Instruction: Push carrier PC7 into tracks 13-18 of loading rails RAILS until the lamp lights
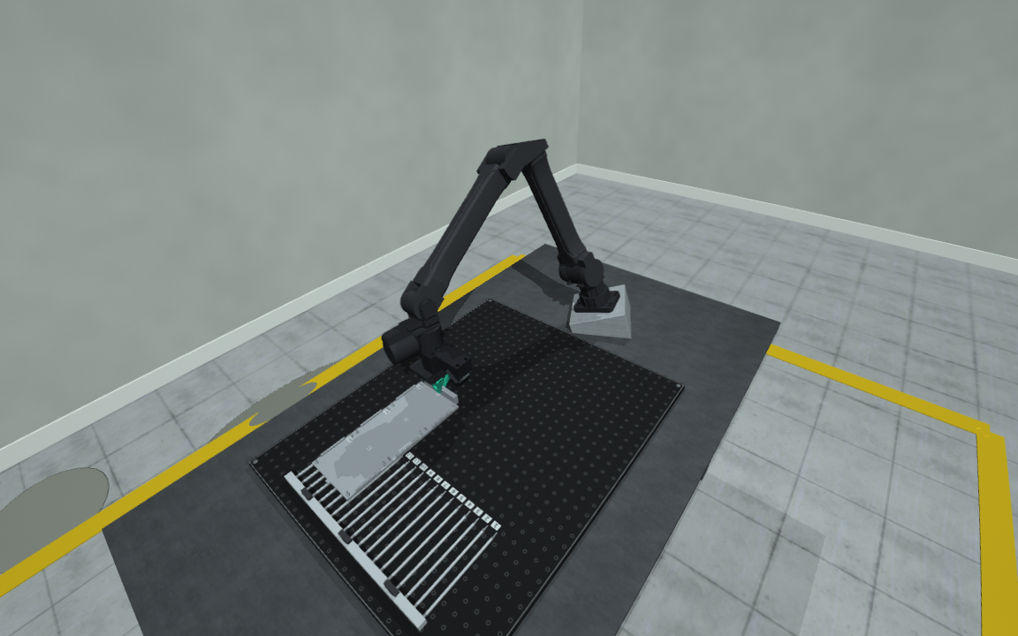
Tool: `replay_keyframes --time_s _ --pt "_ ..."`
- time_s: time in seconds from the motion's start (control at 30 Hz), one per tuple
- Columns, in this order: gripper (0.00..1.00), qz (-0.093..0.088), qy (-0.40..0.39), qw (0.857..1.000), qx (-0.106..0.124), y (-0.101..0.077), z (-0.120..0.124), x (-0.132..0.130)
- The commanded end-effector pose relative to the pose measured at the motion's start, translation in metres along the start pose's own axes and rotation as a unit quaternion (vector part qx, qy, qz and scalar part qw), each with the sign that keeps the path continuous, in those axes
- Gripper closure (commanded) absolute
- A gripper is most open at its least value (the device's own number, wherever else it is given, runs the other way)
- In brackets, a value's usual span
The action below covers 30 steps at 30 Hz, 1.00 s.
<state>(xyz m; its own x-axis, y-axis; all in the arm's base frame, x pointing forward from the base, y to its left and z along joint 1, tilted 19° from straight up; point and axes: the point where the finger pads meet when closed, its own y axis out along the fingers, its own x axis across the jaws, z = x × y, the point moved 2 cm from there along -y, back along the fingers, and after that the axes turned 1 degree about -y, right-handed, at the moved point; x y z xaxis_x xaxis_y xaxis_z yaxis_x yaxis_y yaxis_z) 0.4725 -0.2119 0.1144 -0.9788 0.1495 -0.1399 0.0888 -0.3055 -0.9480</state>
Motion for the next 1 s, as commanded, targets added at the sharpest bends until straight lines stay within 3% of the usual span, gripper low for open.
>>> replay_keyframes --time_s 0.0,0.97 --pt "1.00 0.023 0.003 1.000 0.002 -0.014 -0.001 -0.031" --pt "1.00 0.023 0.003 1.000 0.002 -0.014 -0.001 -0.055"
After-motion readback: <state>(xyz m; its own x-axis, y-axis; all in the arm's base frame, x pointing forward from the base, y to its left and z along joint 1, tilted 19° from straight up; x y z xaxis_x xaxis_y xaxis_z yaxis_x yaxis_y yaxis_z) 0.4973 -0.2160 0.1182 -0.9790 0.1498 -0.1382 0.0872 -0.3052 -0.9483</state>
